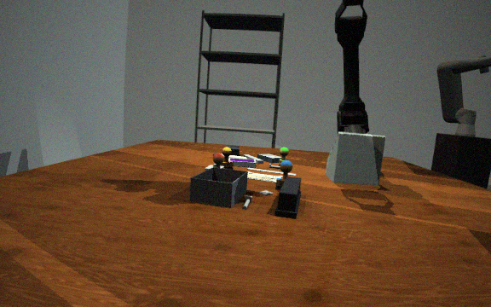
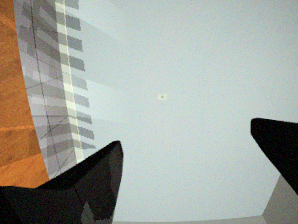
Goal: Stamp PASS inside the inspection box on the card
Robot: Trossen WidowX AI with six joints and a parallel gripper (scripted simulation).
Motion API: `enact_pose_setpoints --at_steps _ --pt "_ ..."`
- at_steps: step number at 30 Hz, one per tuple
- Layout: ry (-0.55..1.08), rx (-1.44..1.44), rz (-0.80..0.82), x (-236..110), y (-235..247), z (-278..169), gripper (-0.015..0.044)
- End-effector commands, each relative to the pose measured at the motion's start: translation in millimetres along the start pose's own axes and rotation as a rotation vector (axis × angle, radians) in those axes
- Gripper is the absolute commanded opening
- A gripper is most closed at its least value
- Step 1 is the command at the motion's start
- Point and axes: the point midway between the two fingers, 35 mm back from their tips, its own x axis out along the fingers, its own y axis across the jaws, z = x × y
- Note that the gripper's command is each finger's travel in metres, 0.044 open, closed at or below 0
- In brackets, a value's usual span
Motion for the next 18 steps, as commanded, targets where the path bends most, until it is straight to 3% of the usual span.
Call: enact_pose_setpoints --at_steps 1,7,18 --pt "0.001 0.004 0.002 2 1 -1 0.0374" --pt "0.015 0.134 0.072 71 30 -30 0.023" --pt "0.037 0.449 0.335 165 150 -103 0.023"
